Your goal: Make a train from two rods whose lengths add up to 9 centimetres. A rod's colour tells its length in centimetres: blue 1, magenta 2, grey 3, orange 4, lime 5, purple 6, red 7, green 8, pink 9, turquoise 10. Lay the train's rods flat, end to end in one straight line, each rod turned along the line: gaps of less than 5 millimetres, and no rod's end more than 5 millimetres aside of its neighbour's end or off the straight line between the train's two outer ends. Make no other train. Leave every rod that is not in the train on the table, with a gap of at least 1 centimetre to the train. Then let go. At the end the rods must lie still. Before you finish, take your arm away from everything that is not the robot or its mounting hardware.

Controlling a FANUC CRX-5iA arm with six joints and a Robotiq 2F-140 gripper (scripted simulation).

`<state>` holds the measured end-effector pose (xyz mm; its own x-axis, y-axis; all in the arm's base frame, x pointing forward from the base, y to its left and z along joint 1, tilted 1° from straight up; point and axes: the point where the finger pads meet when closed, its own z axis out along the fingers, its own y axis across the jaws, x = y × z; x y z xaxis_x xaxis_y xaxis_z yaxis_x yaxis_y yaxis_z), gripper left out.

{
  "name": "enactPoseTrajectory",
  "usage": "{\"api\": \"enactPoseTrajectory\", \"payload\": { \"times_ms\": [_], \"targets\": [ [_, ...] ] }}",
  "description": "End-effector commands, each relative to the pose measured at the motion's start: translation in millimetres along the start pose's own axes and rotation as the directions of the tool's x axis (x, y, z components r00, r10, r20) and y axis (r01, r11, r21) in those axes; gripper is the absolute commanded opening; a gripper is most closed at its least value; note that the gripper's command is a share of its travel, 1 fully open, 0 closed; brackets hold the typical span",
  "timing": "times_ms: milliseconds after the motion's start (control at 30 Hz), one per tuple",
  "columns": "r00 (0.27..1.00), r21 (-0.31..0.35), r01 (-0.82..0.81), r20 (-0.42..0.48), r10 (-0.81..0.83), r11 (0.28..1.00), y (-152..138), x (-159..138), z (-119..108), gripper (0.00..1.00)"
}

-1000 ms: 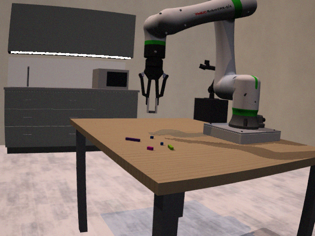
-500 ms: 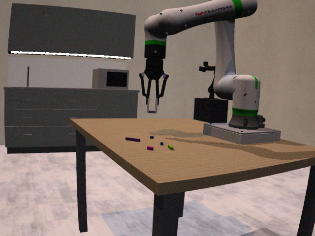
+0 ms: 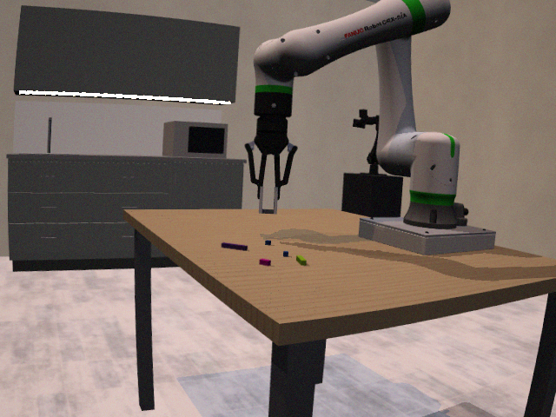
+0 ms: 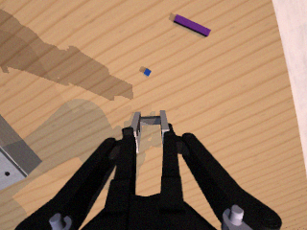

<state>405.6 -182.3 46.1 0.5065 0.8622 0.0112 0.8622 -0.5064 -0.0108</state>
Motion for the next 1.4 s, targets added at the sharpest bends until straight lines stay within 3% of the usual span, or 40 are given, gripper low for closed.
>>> {"api": "enactPoseTrajectory", "payload": {
  "times_ms": [0, 267, 467, 1367],
  "targets": [
    [1.000, -0.001, 0.000, 0.000, 0.000, 1.000, 0.6, 0.1, 5.8, 0.16],
    [1.000, -0.001, 0.000, 0.000, 0.000, 1.000, 0.5, 0.2, 39.2, 0.16],
    [1.000, -0.001, 0.000, 0.000, 0.000, 1.000, 0.4, 0.3, 52.2, 0.16],
    [1.000, -0.001, 0.000, 0.000, 0.000, 1.000, 0.4, 0.3, 54.0, 0.16]
  ]
}}
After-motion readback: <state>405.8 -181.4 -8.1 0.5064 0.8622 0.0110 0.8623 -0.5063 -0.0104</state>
